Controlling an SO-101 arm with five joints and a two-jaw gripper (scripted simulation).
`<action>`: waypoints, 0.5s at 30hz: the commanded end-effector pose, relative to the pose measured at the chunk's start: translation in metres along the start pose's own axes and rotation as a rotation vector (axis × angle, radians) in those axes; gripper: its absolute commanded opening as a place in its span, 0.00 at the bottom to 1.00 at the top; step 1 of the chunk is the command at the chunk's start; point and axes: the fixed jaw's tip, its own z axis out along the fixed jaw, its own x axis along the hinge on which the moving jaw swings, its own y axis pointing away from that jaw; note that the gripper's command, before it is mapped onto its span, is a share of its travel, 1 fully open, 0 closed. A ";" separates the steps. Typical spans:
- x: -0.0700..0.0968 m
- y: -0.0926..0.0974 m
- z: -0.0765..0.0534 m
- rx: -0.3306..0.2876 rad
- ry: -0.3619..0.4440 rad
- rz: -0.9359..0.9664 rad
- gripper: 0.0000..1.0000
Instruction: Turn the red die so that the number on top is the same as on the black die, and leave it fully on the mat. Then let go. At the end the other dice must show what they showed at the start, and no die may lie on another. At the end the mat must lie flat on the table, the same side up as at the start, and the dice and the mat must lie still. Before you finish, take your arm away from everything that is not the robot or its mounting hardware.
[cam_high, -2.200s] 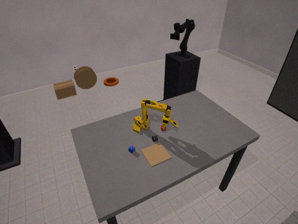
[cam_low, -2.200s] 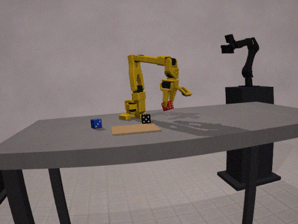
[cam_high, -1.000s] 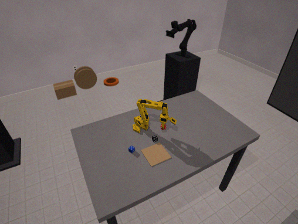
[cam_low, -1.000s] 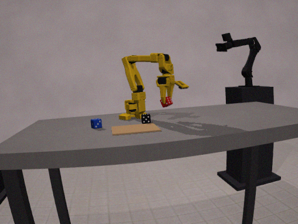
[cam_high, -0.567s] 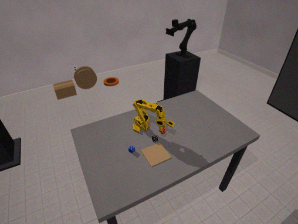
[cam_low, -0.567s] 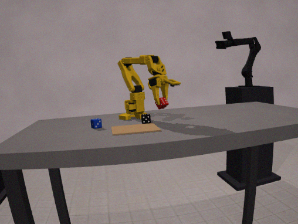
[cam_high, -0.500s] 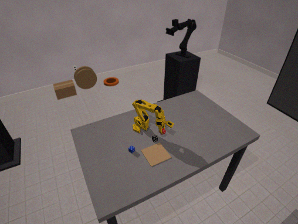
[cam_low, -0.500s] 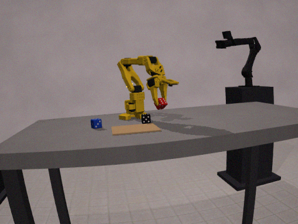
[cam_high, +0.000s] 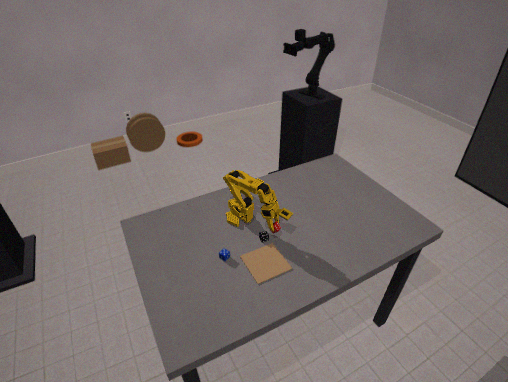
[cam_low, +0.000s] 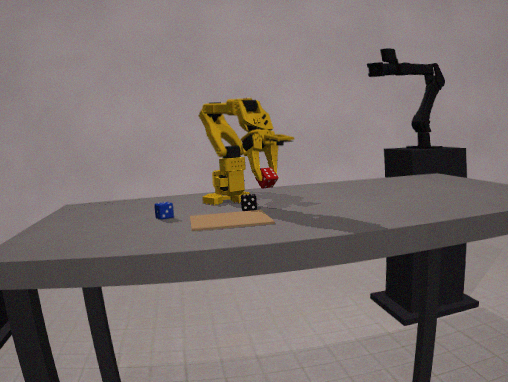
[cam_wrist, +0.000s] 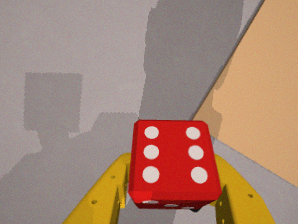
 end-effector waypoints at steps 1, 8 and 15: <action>-0.021 -0.003 -0.011 0.010 -0.130 0.008 0.00; -0.031 -0.021 -0.006 0.057 -0.238 0.083 0.00; -0.040 -0.041 -0.004 0.117 -0.354 0.160 0.00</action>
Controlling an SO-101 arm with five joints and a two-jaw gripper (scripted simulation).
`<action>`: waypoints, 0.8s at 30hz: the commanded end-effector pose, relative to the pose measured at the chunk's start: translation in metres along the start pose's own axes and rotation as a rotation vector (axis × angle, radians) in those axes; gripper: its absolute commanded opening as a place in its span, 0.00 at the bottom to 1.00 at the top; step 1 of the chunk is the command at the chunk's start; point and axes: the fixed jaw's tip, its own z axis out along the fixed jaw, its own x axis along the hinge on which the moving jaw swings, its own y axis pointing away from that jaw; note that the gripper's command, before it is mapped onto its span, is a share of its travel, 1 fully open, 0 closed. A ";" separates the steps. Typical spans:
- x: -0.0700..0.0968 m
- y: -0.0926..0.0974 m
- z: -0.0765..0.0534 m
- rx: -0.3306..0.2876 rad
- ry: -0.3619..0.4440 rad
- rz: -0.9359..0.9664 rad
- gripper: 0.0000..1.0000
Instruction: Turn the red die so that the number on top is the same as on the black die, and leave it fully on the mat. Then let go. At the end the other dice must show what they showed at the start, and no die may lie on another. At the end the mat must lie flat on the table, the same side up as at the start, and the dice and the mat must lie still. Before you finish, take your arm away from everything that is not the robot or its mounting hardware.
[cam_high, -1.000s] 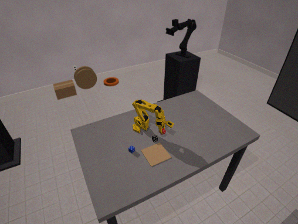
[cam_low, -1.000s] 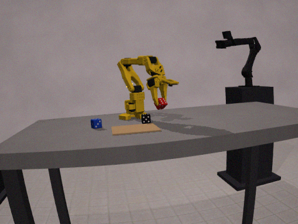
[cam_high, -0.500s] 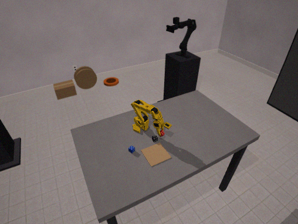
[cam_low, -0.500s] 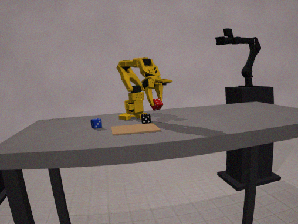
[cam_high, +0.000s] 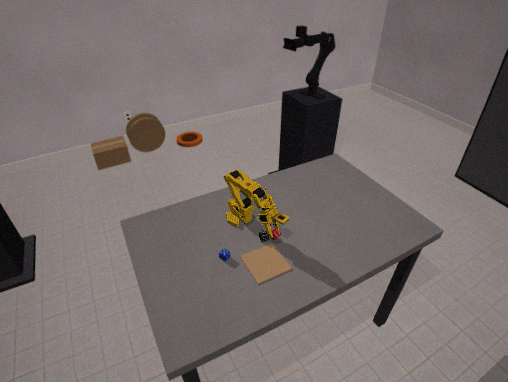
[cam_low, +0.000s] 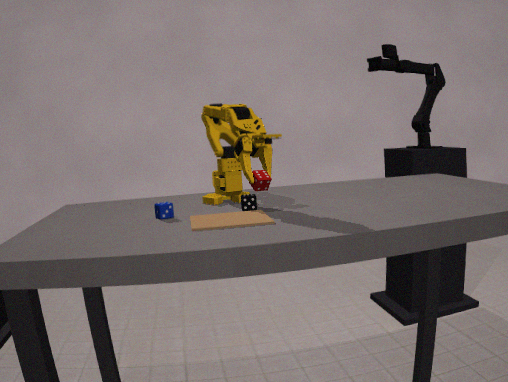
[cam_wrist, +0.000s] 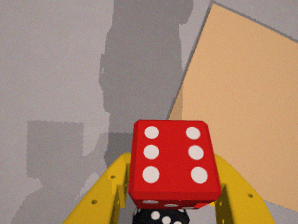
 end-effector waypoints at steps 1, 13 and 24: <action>-0.028 -0.013 -0.006 0.043 -0.188 0.049 0.00; -0.035 -0.035 -0.005 0.116 -0.309 0.119 0.00; -0.039 -0.039 -0.002 0.126 -0.331 0.130 0.00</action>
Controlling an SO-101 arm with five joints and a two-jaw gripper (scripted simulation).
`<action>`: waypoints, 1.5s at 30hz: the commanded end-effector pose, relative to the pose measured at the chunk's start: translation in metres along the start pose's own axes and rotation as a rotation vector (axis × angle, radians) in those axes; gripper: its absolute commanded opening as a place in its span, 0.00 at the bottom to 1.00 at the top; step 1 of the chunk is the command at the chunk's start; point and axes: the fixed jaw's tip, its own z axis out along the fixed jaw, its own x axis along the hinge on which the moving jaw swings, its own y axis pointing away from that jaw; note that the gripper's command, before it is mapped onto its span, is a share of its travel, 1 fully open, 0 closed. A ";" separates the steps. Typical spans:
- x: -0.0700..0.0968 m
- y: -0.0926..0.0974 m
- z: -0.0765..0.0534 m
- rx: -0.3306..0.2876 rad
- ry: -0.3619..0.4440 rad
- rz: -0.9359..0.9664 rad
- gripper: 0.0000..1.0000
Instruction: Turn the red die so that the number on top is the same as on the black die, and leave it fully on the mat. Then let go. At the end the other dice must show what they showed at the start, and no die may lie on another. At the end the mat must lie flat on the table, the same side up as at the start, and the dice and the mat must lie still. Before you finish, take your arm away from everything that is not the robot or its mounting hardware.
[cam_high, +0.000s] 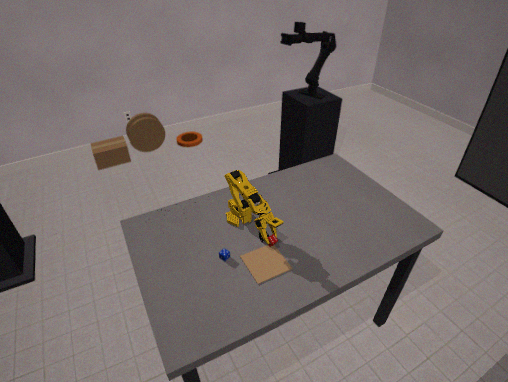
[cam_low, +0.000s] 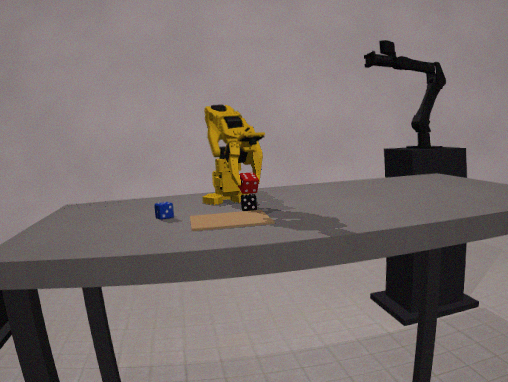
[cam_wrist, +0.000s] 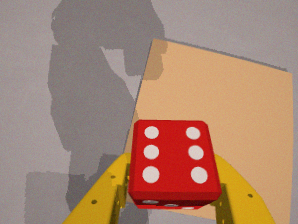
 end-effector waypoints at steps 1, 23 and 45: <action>-0.031 -0.005 -0.005 0.017 -0.143 0.020 0.00; -0.057 -0.045 0.021 0.142 -0.422 0.135 0.00; -0.060 -0.057 0.023 0.182 -0.504 0.162 0.00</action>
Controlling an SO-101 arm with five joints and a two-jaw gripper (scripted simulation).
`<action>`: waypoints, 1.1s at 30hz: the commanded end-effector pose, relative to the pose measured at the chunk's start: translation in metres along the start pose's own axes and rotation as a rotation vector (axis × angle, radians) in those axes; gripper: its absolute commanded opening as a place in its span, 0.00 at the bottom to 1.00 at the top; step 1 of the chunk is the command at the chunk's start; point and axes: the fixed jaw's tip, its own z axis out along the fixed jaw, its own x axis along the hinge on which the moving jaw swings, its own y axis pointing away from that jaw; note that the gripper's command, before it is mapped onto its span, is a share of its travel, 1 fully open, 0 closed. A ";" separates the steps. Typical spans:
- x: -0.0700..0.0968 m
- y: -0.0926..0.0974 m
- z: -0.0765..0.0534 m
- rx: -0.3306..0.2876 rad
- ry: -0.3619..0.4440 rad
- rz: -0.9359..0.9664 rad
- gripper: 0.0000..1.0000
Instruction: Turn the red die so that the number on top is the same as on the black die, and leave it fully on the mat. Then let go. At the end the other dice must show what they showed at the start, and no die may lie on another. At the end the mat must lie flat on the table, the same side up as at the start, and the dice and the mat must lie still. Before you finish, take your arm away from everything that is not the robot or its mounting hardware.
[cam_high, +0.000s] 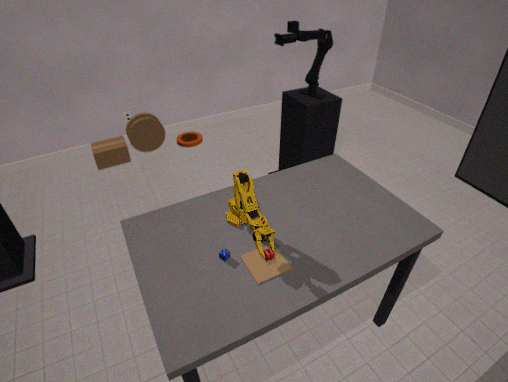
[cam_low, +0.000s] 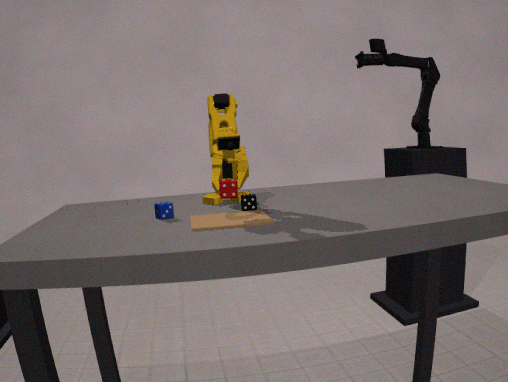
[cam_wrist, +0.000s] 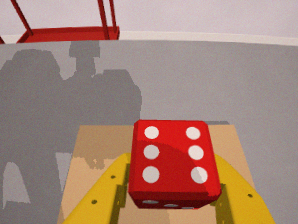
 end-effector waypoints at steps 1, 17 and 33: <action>-0.031 -0.002 0.000 0.004 -0.132 0.011 0.00; -0.033 -0.005 0.001 0.015 -0.154 0.015 0.00; -0.033 -0.005 0.001 0.015 -0.154 0.015 0.00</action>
